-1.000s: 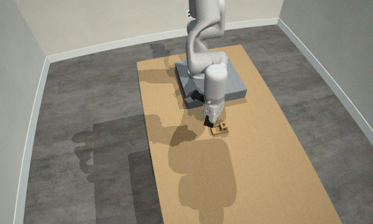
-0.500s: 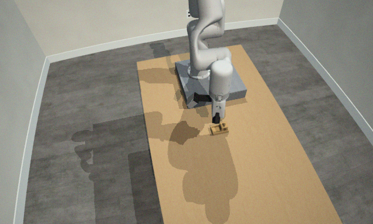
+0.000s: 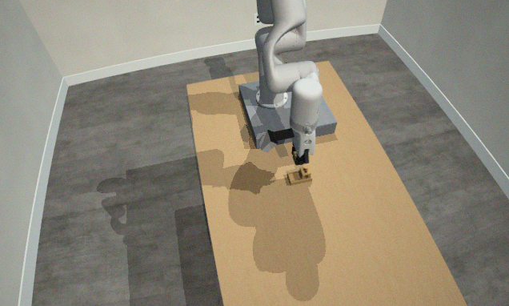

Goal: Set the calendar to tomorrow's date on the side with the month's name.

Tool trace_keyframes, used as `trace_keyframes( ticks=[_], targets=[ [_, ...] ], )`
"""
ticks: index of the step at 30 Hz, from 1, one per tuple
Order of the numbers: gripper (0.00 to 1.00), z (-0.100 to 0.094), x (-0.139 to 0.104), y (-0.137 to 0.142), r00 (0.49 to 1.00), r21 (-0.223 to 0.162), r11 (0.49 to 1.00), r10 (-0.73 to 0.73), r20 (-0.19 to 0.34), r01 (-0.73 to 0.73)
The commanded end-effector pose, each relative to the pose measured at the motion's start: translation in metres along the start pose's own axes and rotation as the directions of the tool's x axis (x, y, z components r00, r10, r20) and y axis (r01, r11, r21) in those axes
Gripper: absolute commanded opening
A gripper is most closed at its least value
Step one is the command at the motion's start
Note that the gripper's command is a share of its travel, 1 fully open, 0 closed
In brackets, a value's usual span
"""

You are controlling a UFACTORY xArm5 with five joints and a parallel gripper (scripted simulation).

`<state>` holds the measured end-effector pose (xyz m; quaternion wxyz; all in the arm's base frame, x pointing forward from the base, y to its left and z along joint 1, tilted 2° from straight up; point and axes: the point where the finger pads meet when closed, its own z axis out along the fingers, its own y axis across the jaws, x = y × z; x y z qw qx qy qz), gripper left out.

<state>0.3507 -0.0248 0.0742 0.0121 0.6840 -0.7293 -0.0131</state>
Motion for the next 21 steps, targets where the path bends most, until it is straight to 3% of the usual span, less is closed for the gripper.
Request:
trace_keyframes(
  ticks=[1, 16, 21],
  targets=[
    [0.29, -0.001, 0.000, -0.001, 1.000, 0.004, 1.000, -0.006, 0.000, 0.006],
    [0.29, 0.004, -0.001, -0.001, 1.000, 0.004, 1.000, -0.007, 0.000, 0.007],
    [0.29, 0.015, -0.001, -0.001, 1.000, 0.005, 1.000, -0.007, 0.000, 0.007]
  ],
)
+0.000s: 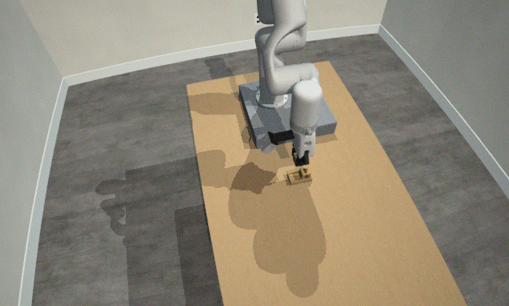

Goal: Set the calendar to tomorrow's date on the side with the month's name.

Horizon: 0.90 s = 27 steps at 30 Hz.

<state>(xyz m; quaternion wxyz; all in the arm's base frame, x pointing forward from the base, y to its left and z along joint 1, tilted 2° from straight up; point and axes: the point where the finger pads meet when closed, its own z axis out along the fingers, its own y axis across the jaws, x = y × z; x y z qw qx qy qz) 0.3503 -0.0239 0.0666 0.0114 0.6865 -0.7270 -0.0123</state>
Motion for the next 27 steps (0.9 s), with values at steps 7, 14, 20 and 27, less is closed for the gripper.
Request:
trace_keyframes(
  ticks=[7, 14, 20, 27],
  targets=[
    [0.29, 0.029, 0.001, -0.001, 1.000, 0.003, 1.000, 0.000, 0.000, 0.000],
    [0.29, 0.044, 0.002, -0.001, 1.000, 0.003, 1.000, 0.000, 0.000, 0.000],
    [0.29, 0.053, 0.002, -0.001, 1.000, 0.003, 1.000, 0.000, 0.000, 0.000],
    [0.29, 0.055, 0.002, -0.001, 1.000, 0.003, 1.000, 0.000, 0.000, 0.000]
  ],
)
